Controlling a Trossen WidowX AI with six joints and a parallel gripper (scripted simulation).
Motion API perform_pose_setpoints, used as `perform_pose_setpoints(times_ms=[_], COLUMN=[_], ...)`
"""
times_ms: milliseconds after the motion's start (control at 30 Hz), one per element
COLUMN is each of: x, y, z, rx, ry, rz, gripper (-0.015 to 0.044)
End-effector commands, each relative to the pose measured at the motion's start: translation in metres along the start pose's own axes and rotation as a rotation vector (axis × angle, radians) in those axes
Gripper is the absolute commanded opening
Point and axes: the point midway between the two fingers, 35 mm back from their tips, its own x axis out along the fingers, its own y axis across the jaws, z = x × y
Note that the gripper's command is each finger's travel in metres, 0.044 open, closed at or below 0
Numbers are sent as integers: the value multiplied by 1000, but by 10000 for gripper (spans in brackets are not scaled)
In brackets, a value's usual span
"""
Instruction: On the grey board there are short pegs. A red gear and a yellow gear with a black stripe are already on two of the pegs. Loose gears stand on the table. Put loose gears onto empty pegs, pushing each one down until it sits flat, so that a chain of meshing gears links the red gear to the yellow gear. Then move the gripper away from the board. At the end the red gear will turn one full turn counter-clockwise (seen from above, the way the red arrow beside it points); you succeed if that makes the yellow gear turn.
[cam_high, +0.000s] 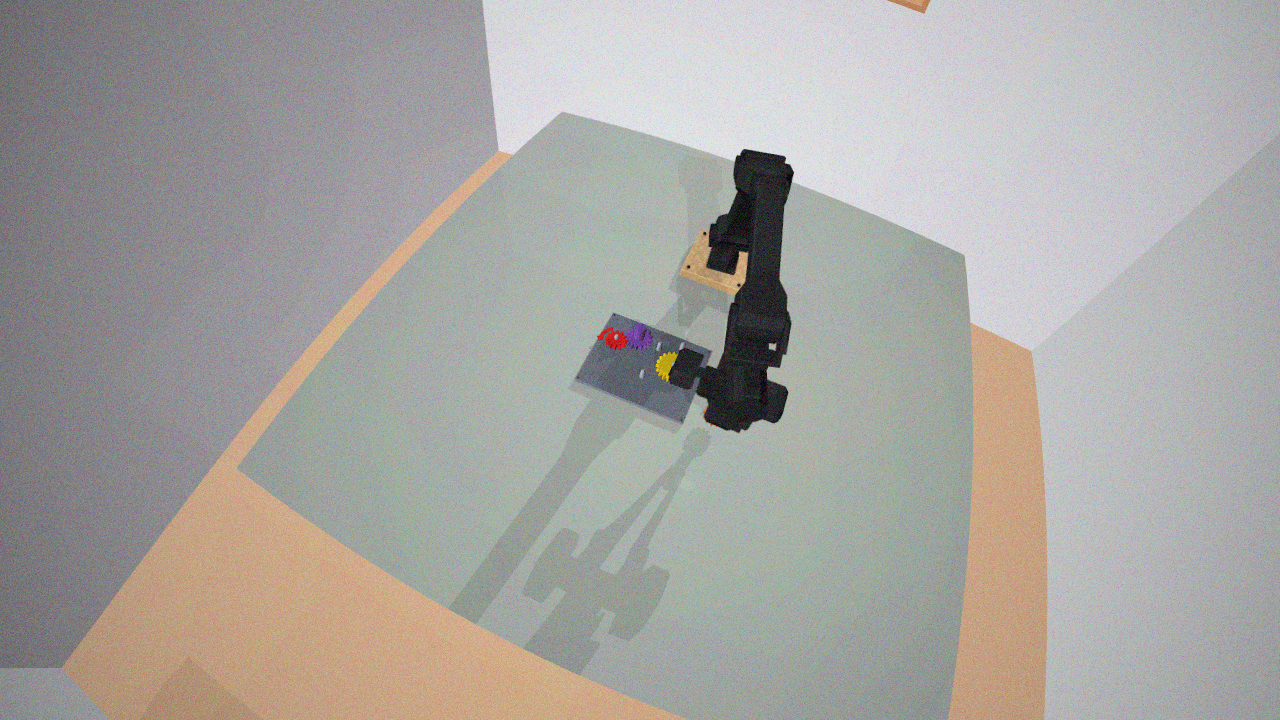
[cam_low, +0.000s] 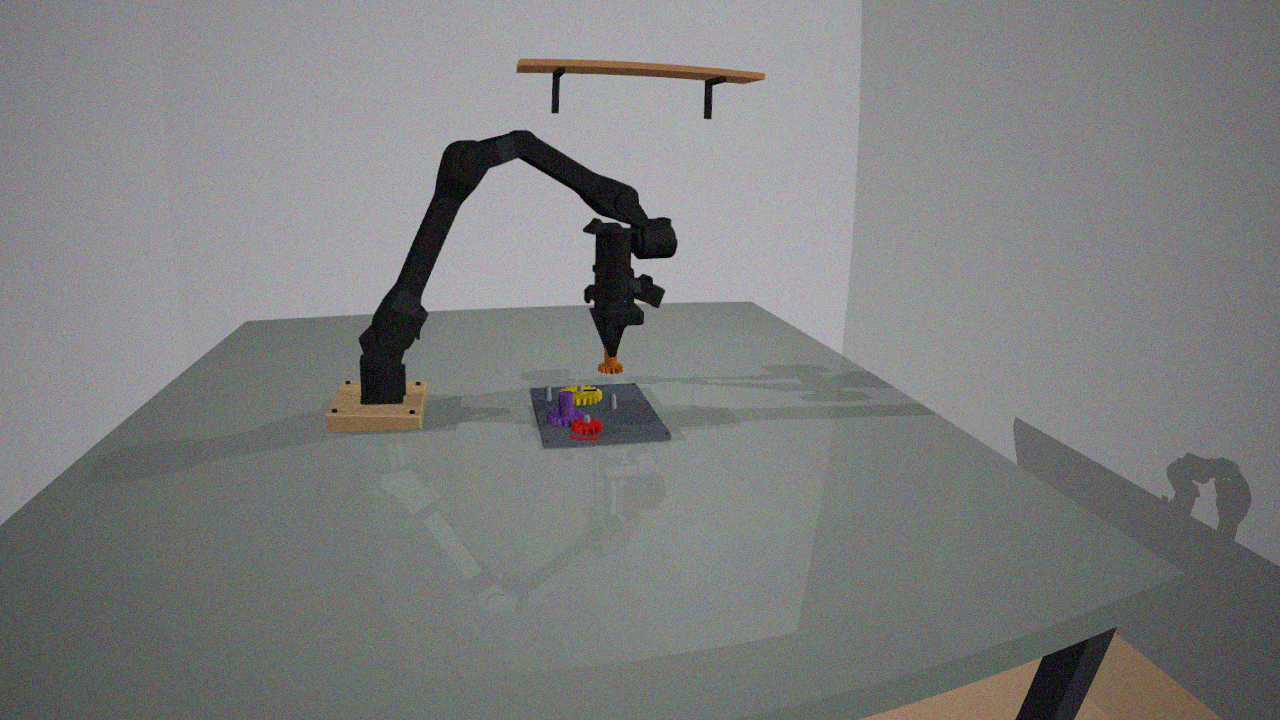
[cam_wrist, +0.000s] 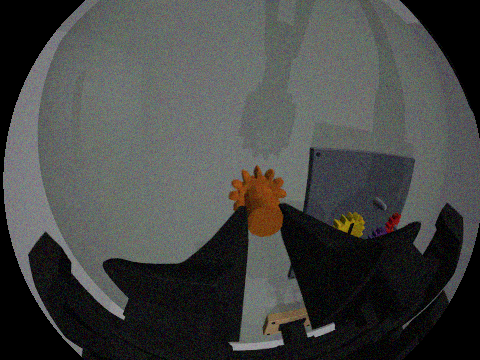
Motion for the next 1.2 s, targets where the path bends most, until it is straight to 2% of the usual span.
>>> perform_pose_setpoints(times_ms=[0,1167], x=[-10,-83], y=[0,-4], z=[3,5], rx=[-3,-1], ry=[-6,-6], rz=[-1,-1], gripper=[0,0])
